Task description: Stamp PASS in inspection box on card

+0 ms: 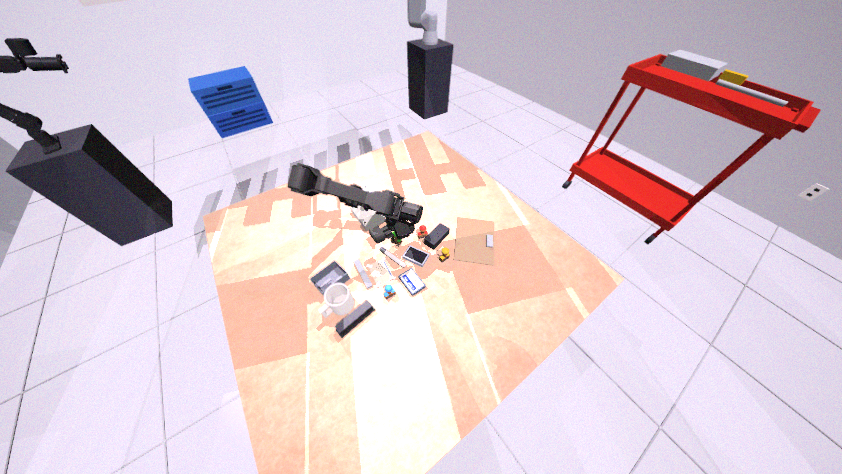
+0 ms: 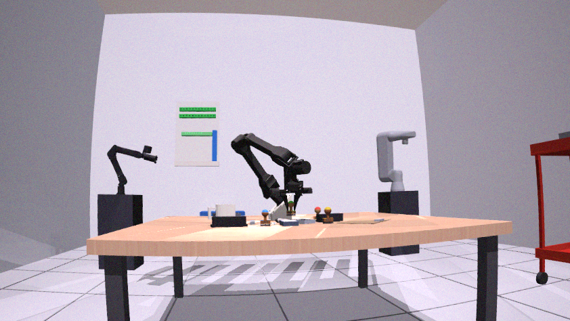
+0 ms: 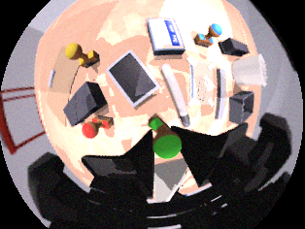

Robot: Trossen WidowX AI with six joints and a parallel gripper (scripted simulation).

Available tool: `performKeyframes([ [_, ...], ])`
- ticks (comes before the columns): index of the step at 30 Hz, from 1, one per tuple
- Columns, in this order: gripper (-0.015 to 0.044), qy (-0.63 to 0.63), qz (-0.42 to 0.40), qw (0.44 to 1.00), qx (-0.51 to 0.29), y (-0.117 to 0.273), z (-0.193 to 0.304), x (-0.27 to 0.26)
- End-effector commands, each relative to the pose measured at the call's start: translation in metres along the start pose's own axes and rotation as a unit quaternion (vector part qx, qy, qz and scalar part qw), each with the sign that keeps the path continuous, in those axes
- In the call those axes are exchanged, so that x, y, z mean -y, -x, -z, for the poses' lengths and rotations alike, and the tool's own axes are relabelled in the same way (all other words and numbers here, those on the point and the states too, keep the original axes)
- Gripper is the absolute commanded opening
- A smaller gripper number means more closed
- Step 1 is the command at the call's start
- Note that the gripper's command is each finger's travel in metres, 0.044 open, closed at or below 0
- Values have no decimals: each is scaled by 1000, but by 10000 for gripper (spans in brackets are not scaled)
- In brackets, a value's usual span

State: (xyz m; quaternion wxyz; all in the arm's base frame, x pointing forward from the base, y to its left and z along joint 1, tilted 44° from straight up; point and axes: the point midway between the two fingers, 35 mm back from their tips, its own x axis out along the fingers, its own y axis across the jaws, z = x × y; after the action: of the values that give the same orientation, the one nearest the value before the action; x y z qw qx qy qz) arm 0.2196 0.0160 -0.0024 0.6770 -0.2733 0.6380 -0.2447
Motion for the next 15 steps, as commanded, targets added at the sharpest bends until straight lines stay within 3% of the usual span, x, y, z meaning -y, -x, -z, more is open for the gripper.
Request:
performKeyframes([
  [1,0,-2,-2,1000,-1,2,0,0],
  [15,0,-2,-3,1000,-1,9,0,-1],
])
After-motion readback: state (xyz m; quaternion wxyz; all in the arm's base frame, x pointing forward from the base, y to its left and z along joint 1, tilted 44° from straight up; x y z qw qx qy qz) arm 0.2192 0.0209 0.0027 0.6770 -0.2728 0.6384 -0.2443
